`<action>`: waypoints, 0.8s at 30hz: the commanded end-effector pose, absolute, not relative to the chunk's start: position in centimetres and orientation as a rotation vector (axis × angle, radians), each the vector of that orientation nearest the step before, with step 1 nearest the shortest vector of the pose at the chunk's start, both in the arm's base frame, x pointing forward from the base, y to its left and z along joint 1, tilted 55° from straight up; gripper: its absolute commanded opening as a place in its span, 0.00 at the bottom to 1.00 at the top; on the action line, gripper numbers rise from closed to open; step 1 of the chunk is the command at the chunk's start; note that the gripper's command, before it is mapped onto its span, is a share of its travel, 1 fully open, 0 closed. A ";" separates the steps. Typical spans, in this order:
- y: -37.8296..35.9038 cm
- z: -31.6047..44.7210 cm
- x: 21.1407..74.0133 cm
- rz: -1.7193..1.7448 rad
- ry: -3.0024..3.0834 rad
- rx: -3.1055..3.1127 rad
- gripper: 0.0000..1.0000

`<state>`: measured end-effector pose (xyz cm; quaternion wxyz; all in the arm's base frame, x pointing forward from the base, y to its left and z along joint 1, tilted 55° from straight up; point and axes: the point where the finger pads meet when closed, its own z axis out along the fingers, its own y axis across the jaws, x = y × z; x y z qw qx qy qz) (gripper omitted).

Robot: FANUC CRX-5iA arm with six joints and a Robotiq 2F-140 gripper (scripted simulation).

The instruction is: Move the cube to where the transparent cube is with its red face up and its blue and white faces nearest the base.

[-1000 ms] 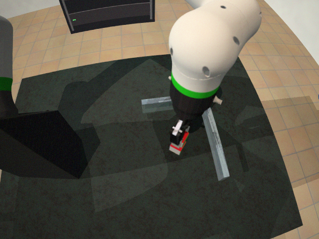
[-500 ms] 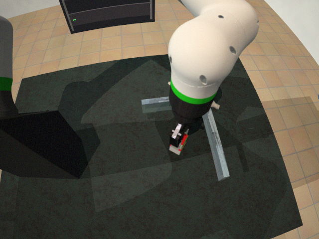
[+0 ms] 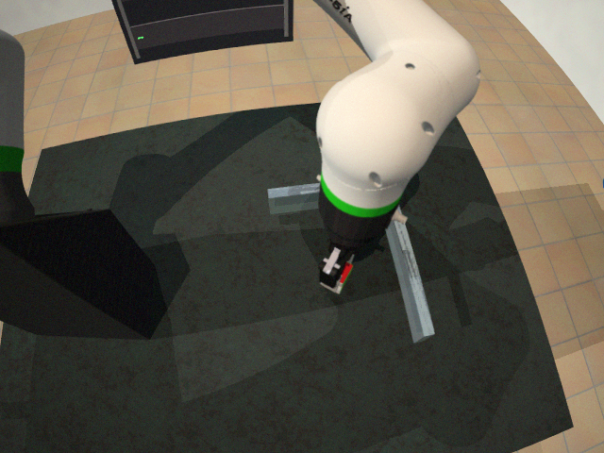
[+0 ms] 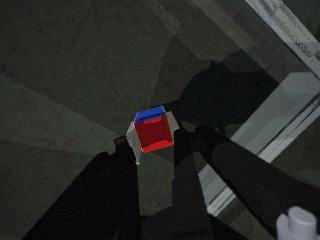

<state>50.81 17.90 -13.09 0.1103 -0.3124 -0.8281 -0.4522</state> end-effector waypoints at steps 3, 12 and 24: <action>18.2 -13.3 50.9 -1.329 -2.434 -0.918 0.00; 19.0 -13.9 51.0 -1.329 -2.434 -0.918 0.00; 19.0 -13.9 51.0 -1.329 -2.434 -0.918 0.00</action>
